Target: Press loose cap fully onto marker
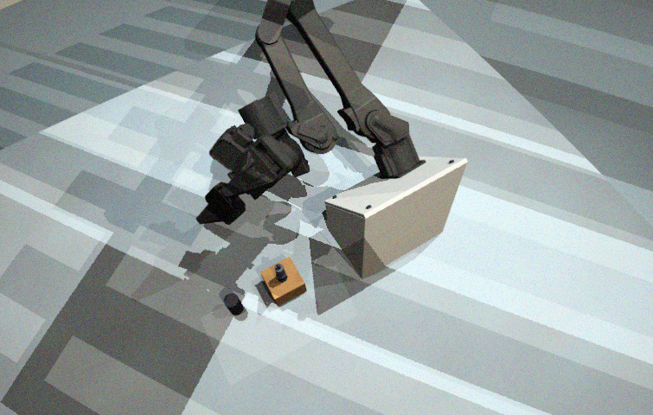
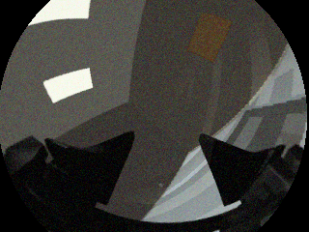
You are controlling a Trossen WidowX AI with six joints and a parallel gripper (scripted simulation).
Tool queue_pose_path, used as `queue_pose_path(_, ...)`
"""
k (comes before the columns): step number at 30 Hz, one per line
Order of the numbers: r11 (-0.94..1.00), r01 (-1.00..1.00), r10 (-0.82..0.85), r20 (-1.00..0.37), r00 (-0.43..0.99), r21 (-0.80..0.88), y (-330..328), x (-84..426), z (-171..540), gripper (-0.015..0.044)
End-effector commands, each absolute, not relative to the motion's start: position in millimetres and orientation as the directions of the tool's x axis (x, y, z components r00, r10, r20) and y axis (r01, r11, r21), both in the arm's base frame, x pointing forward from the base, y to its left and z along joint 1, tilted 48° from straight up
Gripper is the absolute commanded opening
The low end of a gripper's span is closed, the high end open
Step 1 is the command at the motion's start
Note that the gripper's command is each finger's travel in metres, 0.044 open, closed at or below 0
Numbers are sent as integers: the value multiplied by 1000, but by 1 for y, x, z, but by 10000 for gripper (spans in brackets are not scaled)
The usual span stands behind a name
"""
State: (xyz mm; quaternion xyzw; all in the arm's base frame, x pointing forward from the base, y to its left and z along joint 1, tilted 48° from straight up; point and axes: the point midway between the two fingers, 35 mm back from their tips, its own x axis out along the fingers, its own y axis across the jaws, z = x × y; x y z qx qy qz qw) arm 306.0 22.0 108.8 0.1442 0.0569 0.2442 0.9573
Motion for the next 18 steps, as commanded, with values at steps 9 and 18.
queue_pose_path(9, 923, -60, 238, -445, 863, 379, -9, 384, 25, 236)
queue_pose_path(18, 971, 240, -135, -882, 451, -26, -30, 396, -54, 236)
